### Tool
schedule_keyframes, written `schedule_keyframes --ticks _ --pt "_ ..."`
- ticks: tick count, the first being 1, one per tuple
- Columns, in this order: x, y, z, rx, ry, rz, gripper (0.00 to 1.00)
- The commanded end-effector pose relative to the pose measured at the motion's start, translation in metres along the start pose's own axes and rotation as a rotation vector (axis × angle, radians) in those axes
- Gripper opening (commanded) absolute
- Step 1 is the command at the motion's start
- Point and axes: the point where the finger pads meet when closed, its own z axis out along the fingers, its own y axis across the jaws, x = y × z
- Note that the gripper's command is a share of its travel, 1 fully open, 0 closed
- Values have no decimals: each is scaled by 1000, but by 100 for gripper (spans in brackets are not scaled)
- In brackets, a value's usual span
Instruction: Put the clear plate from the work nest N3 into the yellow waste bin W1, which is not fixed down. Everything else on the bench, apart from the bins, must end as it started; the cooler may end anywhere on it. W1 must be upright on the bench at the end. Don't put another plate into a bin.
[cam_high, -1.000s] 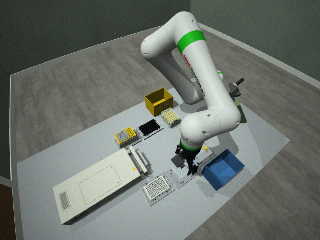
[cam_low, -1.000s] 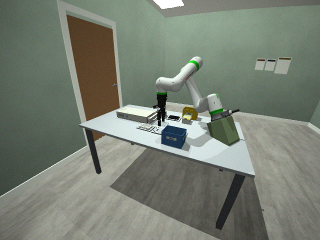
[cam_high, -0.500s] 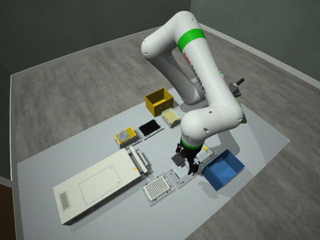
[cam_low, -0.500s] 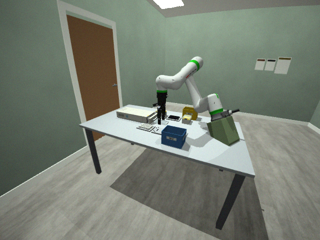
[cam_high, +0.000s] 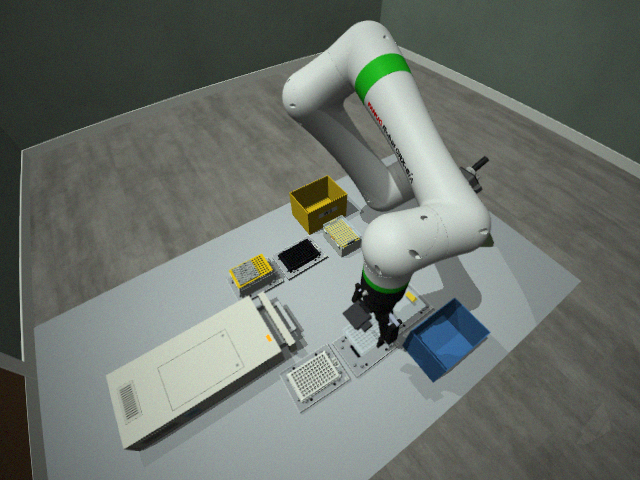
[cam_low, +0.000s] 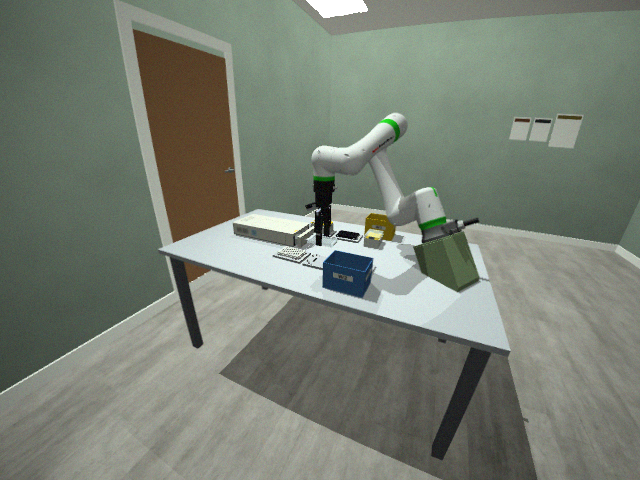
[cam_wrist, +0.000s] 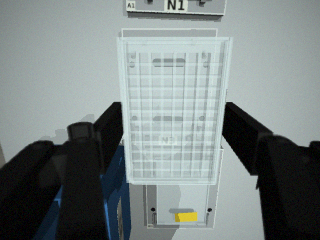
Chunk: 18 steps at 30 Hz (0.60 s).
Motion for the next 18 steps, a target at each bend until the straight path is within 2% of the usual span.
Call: schedule_keyframes --ticks 1,18 --pt "0 0 -7 1 1 0 10" --pt "0 0 -23 1 1 0 10"
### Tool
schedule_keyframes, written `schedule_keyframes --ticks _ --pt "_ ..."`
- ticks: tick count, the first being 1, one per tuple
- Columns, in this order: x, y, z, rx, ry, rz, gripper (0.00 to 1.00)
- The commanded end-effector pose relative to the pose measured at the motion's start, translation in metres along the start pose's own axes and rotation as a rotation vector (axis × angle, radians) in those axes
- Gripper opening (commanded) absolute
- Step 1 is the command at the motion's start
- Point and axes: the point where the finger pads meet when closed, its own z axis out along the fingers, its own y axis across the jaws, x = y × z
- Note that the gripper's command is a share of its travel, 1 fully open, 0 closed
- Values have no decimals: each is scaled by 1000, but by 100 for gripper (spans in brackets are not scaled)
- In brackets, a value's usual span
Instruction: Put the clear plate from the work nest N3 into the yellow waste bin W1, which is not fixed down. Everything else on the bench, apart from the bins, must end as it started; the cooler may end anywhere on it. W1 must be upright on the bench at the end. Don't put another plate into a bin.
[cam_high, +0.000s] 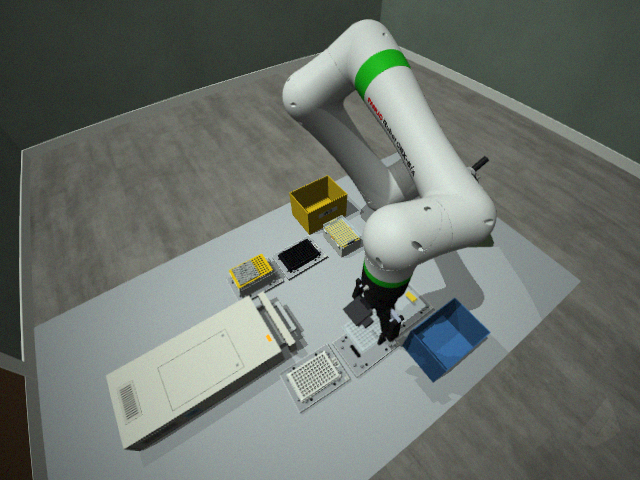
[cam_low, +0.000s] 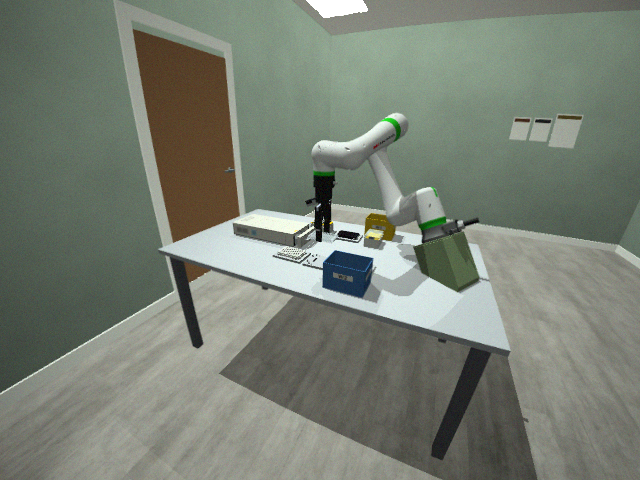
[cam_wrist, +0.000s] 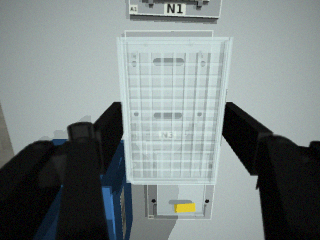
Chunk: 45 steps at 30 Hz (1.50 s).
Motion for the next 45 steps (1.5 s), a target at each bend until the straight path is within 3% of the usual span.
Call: schedule_keyframes --ticks 1,8,45 --pt "0 0 -2 1 1 0 10" --pt "0 0 -2 1 1 0 10" --pt "-29 83 -2 1 1 10 10"
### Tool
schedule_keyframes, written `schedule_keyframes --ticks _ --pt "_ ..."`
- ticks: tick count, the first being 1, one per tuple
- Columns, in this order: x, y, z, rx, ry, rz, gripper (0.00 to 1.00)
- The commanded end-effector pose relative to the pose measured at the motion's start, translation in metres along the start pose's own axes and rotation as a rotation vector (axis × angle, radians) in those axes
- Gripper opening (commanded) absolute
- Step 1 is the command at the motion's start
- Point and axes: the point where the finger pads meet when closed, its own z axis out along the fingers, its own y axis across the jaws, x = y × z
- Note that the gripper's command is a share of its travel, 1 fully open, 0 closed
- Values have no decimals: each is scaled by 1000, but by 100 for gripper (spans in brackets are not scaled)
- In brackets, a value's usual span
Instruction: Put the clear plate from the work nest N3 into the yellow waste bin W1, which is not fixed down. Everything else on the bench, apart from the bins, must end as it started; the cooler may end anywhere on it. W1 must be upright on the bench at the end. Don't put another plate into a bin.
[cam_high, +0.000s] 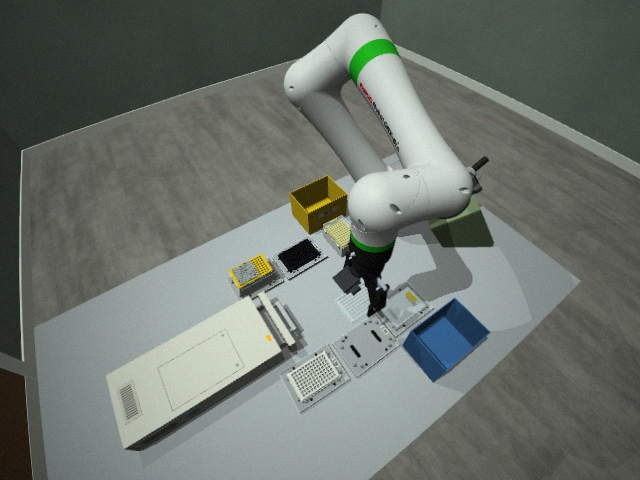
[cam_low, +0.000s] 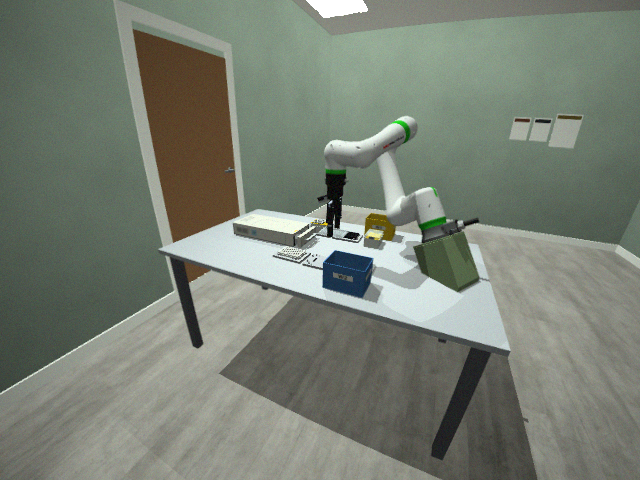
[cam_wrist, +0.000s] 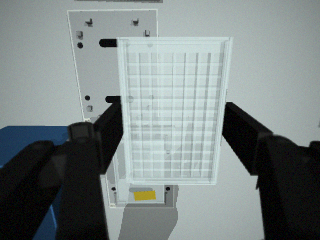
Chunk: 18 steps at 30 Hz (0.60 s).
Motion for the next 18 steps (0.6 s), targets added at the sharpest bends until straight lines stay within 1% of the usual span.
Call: schedule_keyframes --ticks 1,18 --pt "-3 11 -1 1 1 0 10" --pt "-16 49 -1 1 1 0 10"
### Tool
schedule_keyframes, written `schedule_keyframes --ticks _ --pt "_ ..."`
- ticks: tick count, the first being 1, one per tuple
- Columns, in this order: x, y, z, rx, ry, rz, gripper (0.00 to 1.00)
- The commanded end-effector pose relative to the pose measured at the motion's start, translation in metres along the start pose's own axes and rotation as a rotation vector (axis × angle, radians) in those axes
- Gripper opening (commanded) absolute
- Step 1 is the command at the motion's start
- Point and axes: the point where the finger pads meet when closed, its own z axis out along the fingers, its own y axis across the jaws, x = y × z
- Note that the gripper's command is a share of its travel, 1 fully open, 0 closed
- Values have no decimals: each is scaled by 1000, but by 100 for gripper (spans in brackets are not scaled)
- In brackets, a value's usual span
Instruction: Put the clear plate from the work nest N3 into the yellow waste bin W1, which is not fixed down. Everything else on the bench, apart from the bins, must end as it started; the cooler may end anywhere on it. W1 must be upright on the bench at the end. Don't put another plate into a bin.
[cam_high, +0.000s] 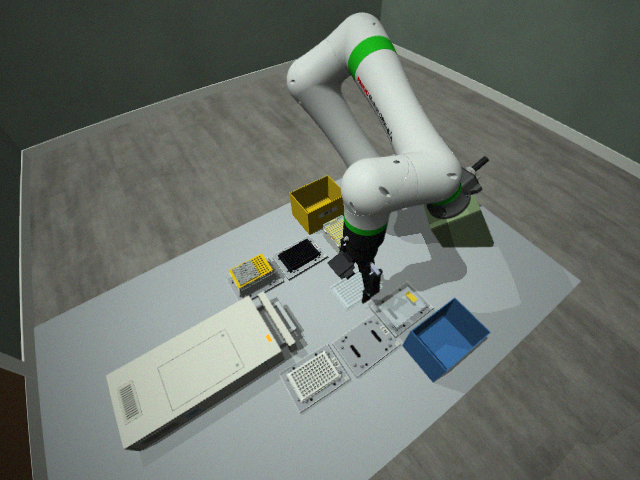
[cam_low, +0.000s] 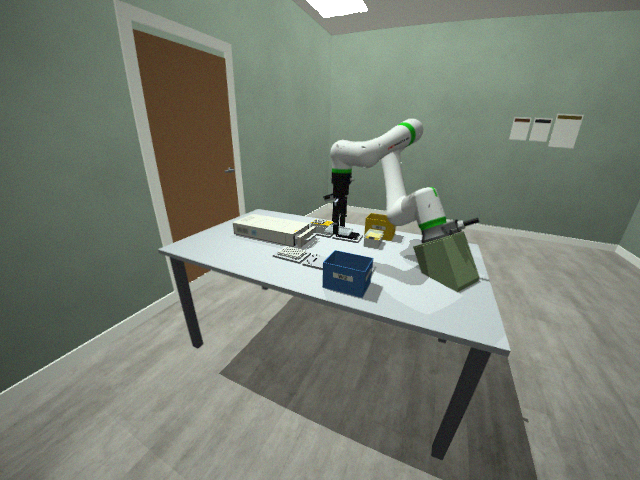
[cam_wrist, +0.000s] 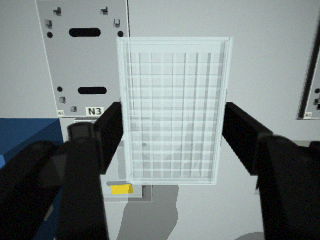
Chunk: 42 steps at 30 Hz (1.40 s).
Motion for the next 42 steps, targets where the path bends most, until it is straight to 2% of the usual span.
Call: schedule_keyframes --ticks 1,42 --pt "-4 12 -1 1 1 0 10" --pt "-35 105 -1 1 1 0 10"
